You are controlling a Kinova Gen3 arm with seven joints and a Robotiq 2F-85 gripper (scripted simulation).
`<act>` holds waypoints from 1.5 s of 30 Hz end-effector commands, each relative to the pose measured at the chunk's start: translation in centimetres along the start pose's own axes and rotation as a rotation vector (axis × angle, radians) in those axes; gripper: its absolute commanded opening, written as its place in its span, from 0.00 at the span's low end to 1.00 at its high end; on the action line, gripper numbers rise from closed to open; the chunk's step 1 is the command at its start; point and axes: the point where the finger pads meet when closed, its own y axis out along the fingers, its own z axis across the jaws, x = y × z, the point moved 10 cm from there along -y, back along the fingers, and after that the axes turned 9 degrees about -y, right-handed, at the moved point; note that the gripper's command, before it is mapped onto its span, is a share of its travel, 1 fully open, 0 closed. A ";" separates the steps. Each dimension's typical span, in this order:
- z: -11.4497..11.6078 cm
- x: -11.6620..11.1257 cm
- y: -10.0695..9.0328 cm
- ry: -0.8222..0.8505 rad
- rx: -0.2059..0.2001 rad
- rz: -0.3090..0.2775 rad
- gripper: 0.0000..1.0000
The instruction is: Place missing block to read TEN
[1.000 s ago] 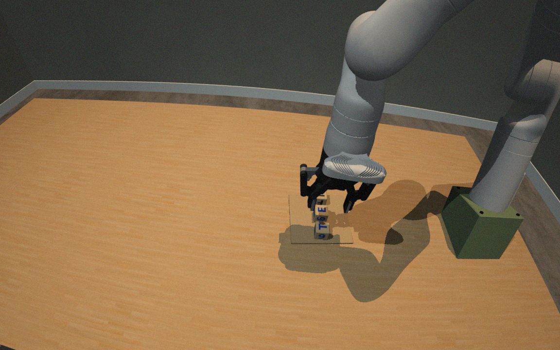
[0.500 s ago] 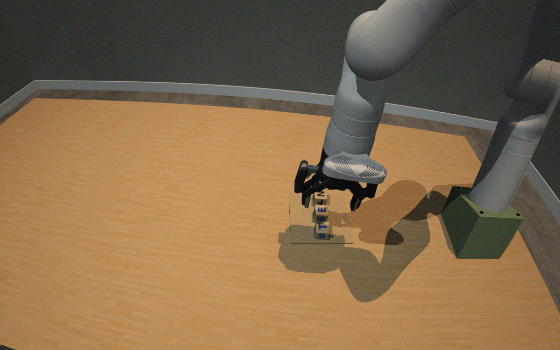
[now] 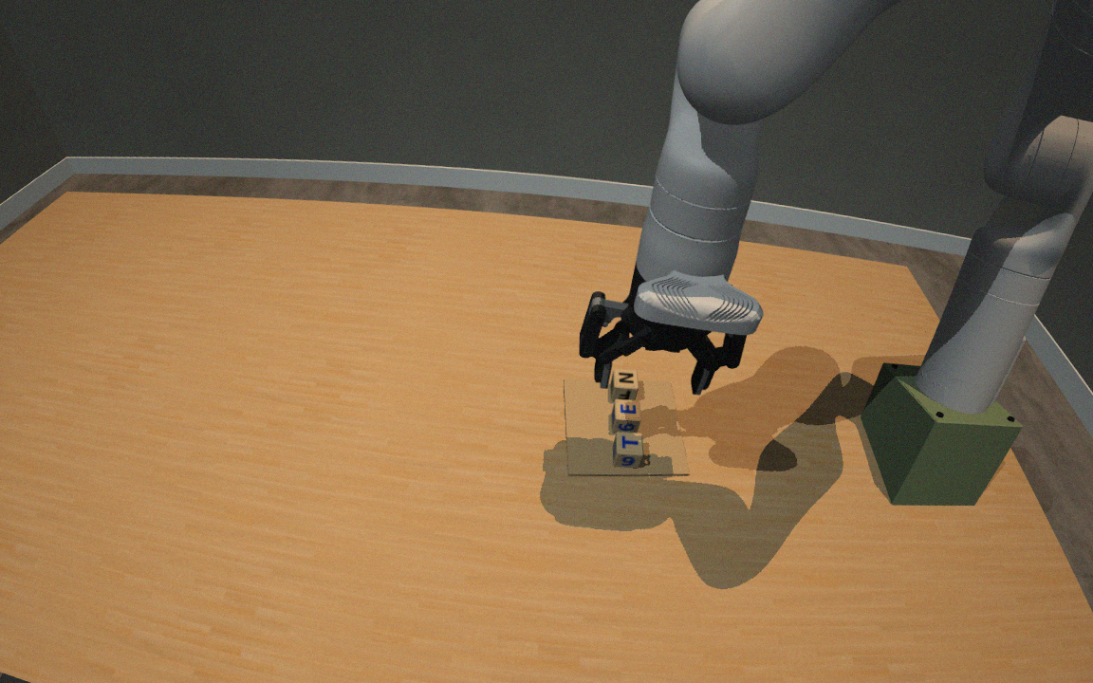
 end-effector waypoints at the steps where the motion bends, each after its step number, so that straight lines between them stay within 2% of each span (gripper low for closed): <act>1: 0.2 -0.5 -1.3 -0.009 0.018 0.009 1.00; 2: 0.2 -0.5 -1.3 -0.009 0.018 0.009 1.00; 10: 0.2 -0.5 -5.2 -0.009 0.018 0.009 1.00; 15: 0.2 -0.4 -6.5 -0.009 0.018 0.009 1.00; 45: 0.2 -0.4 -6.6 -0.009 0.018 0.009 1.00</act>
